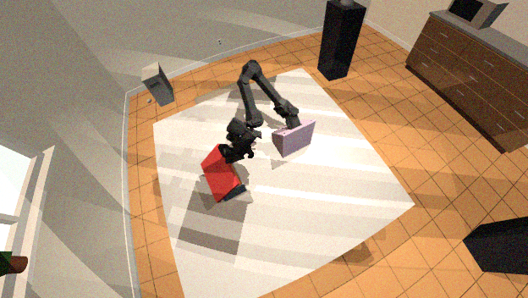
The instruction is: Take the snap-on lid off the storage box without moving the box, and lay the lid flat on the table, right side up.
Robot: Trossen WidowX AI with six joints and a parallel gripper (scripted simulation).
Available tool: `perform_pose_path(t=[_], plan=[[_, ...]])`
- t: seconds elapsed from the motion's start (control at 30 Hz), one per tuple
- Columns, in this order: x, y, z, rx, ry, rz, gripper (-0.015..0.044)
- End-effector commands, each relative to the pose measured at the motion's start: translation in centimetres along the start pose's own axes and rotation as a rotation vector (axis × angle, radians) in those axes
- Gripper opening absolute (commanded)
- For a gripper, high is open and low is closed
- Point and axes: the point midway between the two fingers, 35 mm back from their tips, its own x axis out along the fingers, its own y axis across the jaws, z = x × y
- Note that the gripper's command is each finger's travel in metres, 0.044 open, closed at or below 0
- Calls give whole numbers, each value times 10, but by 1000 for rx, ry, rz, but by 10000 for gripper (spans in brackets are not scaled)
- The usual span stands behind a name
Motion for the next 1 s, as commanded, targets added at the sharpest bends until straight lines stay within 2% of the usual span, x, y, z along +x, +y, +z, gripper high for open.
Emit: perform_pose_path(t=[0.0, 0.97], plan=[[-2, 13, 2, 15, -5, 13, 0], [-27, 42, 2, 16, -3, 13, 0]])
